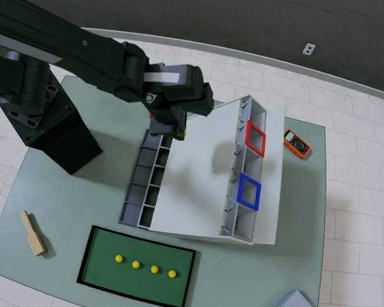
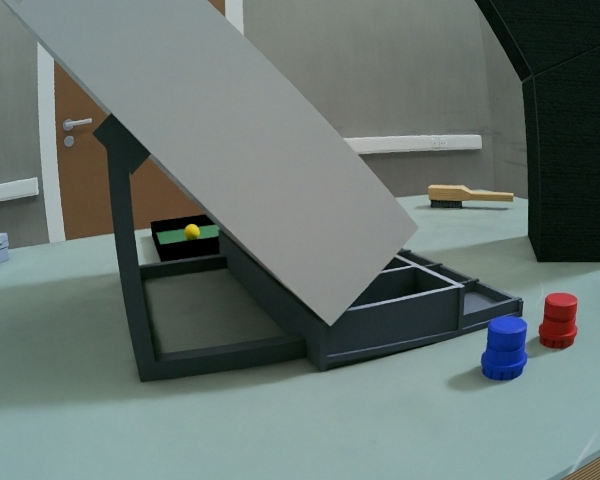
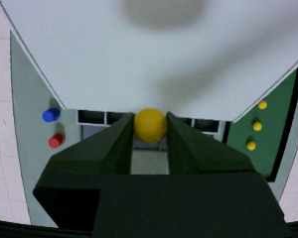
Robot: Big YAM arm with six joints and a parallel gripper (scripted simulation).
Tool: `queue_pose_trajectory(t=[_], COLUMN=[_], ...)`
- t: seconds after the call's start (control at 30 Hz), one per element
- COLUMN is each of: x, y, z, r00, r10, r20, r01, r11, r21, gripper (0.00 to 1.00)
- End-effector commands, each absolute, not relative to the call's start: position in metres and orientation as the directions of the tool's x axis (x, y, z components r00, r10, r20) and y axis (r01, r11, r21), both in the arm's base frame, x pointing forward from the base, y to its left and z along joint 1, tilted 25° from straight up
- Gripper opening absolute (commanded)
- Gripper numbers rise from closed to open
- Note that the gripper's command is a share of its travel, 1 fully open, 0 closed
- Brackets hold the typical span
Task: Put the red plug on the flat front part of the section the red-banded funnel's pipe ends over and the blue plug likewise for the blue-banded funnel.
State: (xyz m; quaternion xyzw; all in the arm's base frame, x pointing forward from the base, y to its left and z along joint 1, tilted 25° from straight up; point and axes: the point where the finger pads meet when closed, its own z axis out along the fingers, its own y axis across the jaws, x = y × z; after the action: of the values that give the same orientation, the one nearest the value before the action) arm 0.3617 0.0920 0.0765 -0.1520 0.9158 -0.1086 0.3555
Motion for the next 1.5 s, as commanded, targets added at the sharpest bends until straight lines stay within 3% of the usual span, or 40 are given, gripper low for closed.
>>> queue_pose_trajectory(t=[0.0, 0.4, 1.03, 1.47], x=[0.37, 0.366, 0.366, 0.475], y=[0.107, 0.158, 0.159, 0.185], z=[0.09, 0.104, 0.104, 0.144], r00=[-0.698, -0.666, -0.666, -0.666], r10=[-0.295, -0.275, -0.274, -0.275], r20=[-0.653, -0.693, -0.694, -0.693], r01=[-0.153, -0.14, -0.14, -0.139], r11=[0.952, 0.959, 0.959, 0.959], r21=[-0.266, -0.247, -0.246, -0.247], gripper=[0.0, 0.0, 0.0, 0.0])
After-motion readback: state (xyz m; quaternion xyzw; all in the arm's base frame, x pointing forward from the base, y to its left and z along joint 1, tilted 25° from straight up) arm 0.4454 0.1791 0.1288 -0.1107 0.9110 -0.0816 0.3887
